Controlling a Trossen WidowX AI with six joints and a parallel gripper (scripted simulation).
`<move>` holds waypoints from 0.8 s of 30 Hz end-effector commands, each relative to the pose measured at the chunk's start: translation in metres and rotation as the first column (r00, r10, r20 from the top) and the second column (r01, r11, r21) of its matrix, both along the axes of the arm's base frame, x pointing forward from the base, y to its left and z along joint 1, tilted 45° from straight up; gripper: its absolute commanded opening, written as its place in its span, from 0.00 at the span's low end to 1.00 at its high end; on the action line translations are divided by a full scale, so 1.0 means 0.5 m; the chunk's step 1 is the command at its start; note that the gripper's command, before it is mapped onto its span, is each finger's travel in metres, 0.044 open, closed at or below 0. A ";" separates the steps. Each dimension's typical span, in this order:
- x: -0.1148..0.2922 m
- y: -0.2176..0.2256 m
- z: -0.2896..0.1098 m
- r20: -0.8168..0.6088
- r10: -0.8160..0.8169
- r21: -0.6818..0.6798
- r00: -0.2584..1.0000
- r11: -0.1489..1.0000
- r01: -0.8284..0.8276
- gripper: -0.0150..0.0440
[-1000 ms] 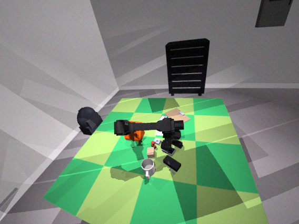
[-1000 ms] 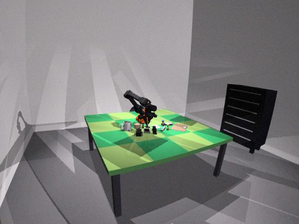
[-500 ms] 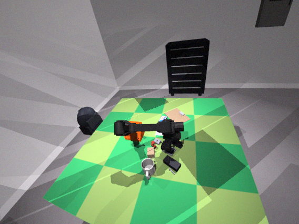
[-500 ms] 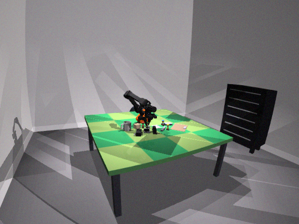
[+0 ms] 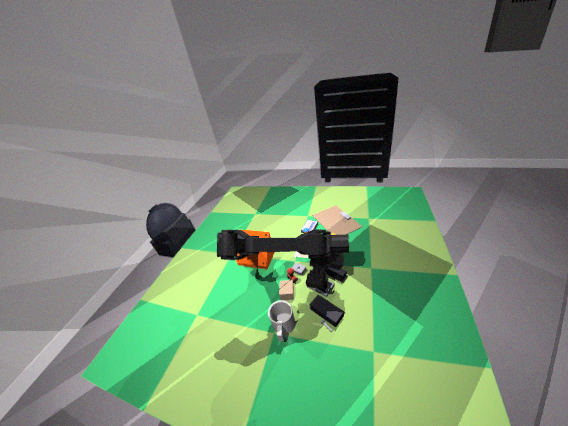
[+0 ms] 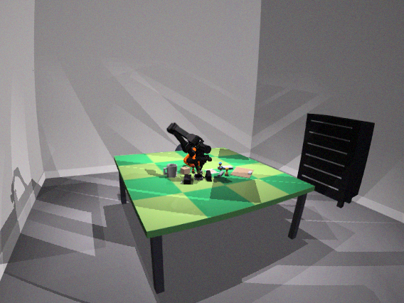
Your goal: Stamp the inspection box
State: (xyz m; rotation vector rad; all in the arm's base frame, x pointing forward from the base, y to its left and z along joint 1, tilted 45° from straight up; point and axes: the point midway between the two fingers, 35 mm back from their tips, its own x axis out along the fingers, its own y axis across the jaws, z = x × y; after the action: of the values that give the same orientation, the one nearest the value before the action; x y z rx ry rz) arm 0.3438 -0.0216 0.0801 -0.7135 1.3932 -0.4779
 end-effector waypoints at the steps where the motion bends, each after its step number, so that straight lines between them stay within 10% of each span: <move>1: 0.001 -0.003 -0.003 -0.002 0.005 -0.004 1.000 1.000 -0.005 0.25; 24: 0.002 -0.021 -0.019 0.006 -0.002 -0.003 1.000 1.000 0.002 0.25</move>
State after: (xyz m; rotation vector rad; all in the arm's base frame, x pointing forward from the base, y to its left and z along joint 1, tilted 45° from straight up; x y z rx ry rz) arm 0.3446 -0.0318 0.0708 -0.7079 1.3895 -0.4833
